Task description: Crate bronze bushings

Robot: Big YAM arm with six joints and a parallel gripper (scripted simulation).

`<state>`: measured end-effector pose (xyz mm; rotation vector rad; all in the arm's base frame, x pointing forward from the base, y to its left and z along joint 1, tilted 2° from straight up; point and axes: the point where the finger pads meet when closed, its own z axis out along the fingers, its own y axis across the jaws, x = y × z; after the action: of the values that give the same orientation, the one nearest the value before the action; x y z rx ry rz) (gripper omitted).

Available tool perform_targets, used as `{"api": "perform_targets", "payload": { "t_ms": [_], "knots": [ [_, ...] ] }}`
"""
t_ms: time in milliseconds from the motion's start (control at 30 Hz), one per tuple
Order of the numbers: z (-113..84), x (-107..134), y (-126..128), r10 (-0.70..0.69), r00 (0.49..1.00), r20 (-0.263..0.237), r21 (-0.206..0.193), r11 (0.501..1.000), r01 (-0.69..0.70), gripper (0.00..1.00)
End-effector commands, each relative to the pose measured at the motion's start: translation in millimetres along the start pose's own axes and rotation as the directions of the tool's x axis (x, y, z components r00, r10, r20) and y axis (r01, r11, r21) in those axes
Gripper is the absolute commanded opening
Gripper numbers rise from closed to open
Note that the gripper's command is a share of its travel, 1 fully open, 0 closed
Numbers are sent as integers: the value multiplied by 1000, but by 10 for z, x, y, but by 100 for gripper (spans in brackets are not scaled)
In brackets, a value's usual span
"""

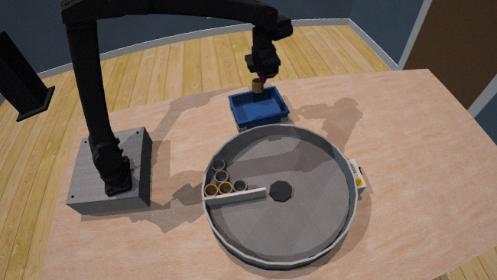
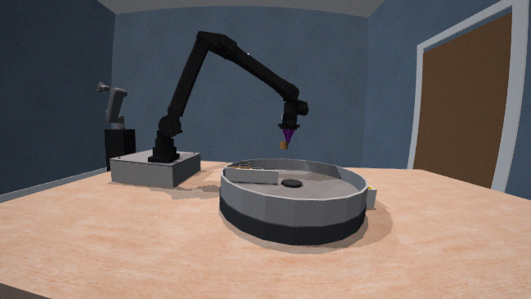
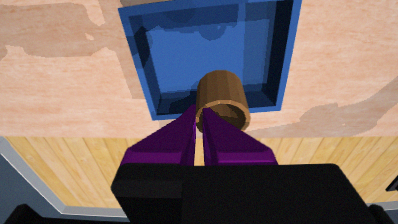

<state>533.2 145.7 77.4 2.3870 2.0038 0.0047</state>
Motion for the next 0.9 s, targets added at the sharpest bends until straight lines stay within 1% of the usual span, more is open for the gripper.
{"api": "perform_targets", "payload": {
  "t_ms": [0,133,867],
  "knots": [
    [-191,118,214,6,1000,-19,-45,999,-7,0],
    [-192,172,187,2,1000,-18,-43,999,-3,0],
    [-191,139,214,9,1000,-19,-45,999,-9,0]
  ]
}}
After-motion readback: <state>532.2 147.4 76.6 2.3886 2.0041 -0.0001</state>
